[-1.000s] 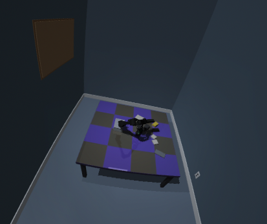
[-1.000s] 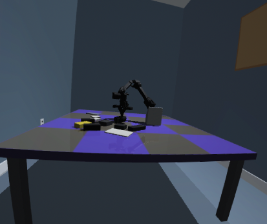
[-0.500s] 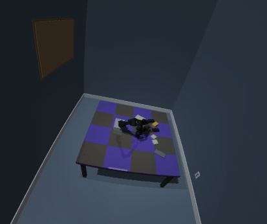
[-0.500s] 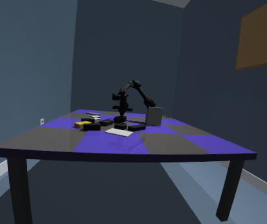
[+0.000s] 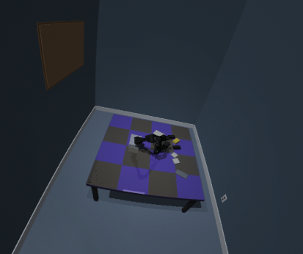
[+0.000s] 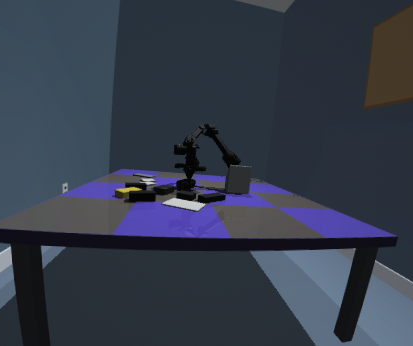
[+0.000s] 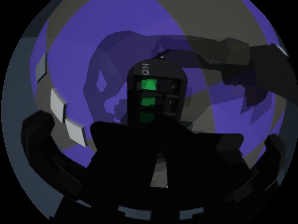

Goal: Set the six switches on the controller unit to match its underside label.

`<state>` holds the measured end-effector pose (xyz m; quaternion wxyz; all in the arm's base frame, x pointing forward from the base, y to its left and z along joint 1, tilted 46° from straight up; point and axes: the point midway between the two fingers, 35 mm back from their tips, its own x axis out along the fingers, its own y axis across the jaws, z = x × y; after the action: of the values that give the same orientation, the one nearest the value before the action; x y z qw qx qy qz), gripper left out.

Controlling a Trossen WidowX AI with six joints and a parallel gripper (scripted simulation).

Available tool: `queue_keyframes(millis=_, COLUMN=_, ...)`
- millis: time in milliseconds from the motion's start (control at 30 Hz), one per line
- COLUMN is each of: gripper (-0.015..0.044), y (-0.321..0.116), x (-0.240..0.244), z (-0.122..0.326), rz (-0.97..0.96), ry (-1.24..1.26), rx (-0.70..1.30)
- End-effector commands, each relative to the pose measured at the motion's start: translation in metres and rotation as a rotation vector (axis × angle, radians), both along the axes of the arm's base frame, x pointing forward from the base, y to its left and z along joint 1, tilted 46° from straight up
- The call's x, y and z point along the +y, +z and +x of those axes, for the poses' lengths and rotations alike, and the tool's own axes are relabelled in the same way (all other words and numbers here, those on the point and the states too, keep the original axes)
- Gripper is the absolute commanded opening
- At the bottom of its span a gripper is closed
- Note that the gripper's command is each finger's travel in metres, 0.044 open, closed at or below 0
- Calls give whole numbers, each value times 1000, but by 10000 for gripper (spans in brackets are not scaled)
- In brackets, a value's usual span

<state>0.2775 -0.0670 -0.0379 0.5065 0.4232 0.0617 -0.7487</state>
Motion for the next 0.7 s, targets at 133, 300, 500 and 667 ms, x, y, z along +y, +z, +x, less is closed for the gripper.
queue_keyframes(millis=133, gripper=0, y=27, x=29, z=7, rz=5, ry=7, rx=-11)
queue_keyframes(millis=300, gripper=0, y=19, x=37, z=15, rz=6, ry=9, rx=-10)
queue_keyframes(millis=500, gripper=0, y=3, x=50, z=28, rz=7, ry=12, rx=-8)
queue_keyframes(millis=667, gripper=0, y=-1, x=46, z=28, rz=7, ry=12, rx=-8)
